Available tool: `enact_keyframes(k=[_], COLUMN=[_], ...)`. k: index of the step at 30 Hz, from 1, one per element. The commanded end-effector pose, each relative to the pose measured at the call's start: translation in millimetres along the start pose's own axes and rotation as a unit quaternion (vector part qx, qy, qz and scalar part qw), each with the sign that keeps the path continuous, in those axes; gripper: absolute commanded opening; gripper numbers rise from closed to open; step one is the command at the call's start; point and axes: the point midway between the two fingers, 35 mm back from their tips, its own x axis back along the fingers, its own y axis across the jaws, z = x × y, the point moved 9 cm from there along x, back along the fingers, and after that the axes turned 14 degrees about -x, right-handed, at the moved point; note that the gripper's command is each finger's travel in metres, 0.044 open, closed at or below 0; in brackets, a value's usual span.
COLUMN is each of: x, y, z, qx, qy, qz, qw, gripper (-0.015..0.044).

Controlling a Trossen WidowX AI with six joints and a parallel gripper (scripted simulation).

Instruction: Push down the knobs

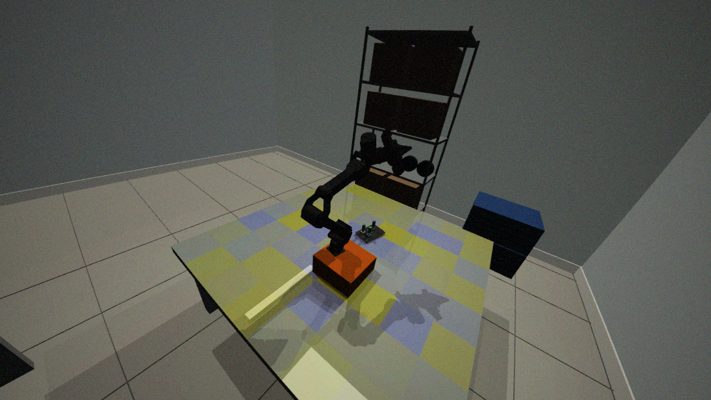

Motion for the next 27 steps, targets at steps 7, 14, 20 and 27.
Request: enact_keyframes(k=[7, 14, 20, 27], x=[-17, -26, -32, -36], y=[-11, -22, -33, -53], z=[35, 59, 79, 106], qx=[0.15, 0.251, 0.333, 0.414], qy=[0.079, 0.138, 0.19, 0.26], qz=[0.025, 0.037, 0.041, 0.05], qw=[0.985, 0.957, 0.923, 0.871], gripper=[0.0, 0.0, 0.0, 0.0])
